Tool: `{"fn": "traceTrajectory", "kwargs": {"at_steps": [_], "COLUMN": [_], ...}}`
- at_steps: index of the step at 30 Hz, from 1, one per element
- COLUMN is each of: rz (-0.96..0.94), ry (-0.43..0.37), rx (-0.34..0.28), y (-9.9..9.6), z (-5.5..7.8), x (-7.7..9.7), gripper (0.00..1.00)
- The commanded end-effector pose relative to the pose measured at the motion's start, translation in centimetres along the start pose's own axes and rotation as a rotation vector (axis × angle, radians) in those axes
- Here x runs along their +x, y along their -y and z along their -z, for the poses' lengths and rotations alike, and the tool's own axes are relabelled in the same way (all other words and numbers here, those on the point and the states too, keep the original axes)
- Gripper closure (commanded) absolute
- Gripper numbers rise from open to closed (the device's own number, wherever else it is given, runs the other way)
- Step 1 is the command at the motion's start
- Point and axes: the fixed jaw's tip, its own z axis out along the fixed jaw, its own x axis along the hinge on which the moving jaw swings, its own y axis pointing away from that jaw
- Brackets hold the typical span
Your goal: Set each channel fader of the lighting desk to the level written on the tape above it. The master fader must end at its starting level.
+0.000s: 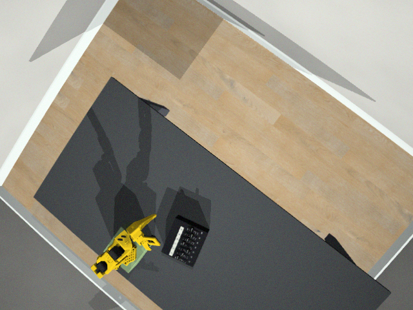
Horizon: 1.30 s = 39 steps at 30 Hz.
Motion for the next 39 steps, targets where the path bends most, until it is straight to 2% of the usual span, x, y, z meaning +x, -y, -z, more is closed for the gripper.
{"fn": "traceTrajectory", "kwargs": {"at_steps": [1, 20, 32, 39], "rz": [-0.001, 0.078, 0.233, 0.397], "ry": [0.002, -0.01, -0.042, -0.086], "rx": [-0.003, 0.026, 0.08, 0.132], "y": [0.0, 0.6, 1.9, 3.3], "z": [0.1, -0.1, -0.5, -0.7], "x": [0.0, 0.1, 0.4, 0.8], "gripper": [1.0, 1.0, 1.0, 1.0]}}
